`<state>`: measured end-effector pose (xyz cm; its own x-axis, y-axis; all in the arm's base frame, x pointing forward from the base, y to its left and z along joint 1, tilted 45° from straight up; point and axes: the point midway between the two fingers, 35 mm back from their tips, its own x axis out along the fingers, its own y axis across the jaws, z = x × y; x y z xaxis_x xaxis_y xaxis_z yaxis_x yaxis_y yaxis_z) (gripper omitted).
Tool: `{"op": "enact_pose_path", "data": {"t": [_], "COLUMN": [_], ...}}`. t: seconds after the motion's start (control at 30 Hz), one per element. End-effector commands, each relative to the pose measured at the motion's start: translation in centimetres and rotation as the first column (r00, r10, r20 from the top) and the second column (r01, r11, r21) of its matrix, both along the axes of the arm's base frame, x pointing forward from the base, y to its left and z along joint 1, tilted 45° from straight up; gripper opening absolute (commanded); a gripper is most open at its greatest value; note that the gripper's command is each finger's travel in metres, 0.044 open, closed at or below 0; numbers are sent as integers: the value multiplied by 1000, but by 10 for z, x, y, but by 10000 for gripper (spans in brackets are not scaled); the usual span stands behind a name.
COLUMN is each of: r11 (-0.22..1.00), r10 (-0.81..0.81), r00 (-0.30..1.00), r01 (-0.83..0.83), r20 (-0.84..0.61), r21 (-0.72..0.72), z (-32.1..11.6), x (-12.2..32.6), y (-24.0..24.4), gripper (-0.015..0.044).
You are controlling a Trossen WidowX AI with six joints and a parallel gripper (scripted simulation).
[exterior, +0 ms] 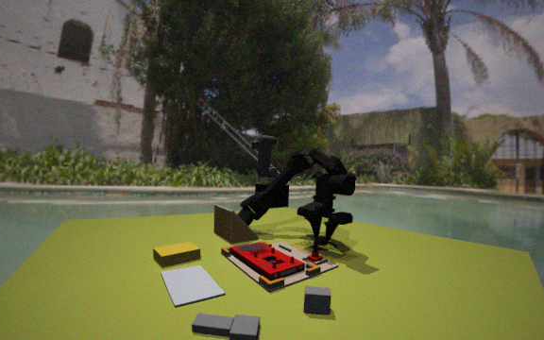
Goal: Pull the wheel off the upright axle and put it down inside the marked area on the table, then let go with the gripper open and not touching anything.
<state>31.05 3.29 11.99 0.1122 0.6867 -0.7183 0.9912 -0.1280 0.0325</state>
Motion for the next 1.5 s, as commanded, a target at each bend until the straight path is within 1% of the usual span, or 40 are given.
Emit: {"op": "enact_pose_path", "data": {"t": [0.0, 0.17, 0.53, 0.57, 0.8, 0.9, 0.97, 1.07, 1.1, 1.3, 1.47], "r11": [1000, 1000, 1000, 1000, 1000, 1000, 1000, 1000, 1000, 1000, 1000], "r10": [-3, -3, 3, 3, -2, -3, -11, -12, -11, -4, -3], "r00": [1000, 1000, 1000, 1000, 1000, 1000, 1000, 1000, 1000, 1000, 1000], "r01": [3, 3, -3, -3, 2, 3, 11, 12, 11, 4, 3], "r20": [-4, -3, -3, -3, -5, -5, -4, -7, -8, -11, -11], "r21": [7, 10, 5, 4, 6, 7, 5, -3, -5, 3, 6], "z": [-11, -18, -15, -13, 22, 26, 21, 23, 24, 29, 30], "x": [0, 0, -1, -1, -6, -7, -10, -32, -41, -90, -95], "y": [12, 20, 16, 14, -20, -24, -25, -42, -48, -70, -71], "gripper": [0, 0, 289, 300, 300, 300, 352, 431, 440, 440, 440]}}
